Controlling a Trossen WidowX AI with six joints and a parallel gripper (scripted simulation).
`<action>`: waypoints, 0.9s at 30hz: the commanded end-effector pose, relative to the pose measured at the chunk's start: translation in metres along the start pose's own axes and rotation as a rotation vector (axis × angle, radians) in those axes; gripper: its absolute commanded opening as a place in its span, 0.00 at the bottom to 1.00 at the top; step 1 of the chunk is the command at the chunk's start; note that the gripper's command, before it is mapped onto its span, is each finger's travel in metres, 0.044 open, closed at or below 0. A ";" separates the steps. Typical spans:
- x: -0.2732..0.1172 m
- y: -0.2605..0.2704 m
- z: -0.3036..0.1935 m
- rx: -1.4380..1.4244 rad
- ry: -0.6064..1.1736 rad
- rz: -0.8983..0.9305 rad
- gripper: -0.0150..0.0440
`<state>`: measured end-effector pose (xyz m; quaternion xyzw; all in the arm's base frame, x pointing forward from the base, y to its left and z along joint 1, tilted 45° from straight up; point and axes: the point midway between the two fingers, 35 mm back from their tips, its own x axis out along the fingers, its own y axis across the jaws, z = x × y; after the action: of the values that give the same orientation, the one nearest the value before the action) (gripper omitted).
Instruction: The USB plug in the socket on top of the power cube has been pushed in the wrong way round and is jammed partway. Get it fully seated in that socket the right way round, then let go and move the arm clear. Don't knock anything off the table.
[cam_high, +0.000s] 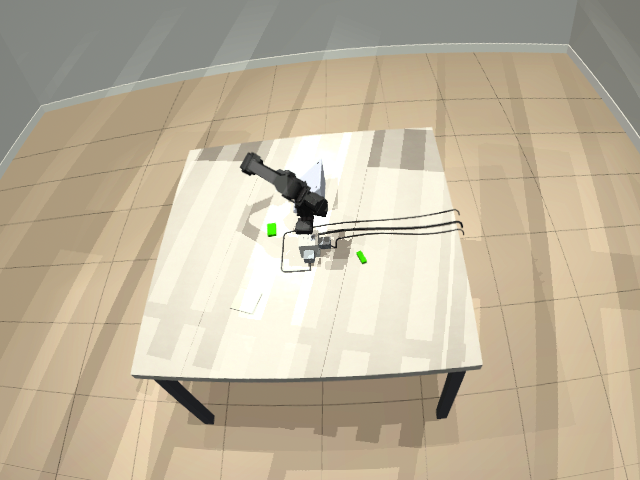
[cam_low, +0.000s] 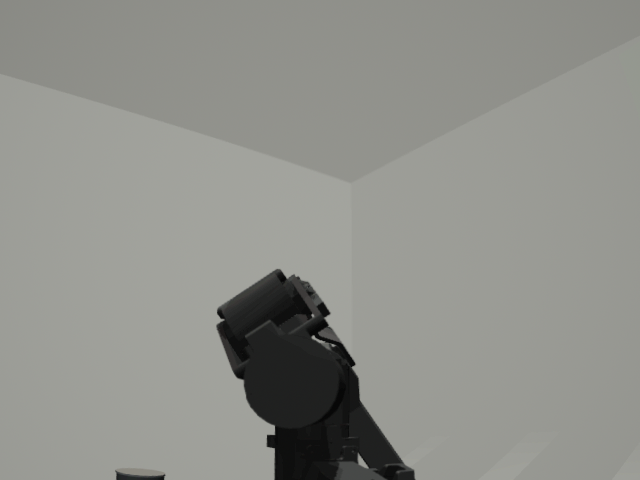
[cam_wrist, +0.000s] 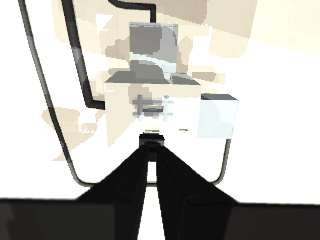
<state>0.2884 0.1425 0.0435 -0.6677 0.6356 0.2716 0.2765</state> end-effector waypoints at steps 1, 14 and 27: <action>0.000 0.000 0.000 -0.015 -0.001 0.001 0.25; 0.001 0.000 0.000 -0.012 -0.006 0.000 0.25; 0.002 0.000 0.001 -0.016 -0.018 0.000 0.25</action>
<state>0.2890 0.1417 0.0420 -0.6685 0.6315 0.2794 0.2761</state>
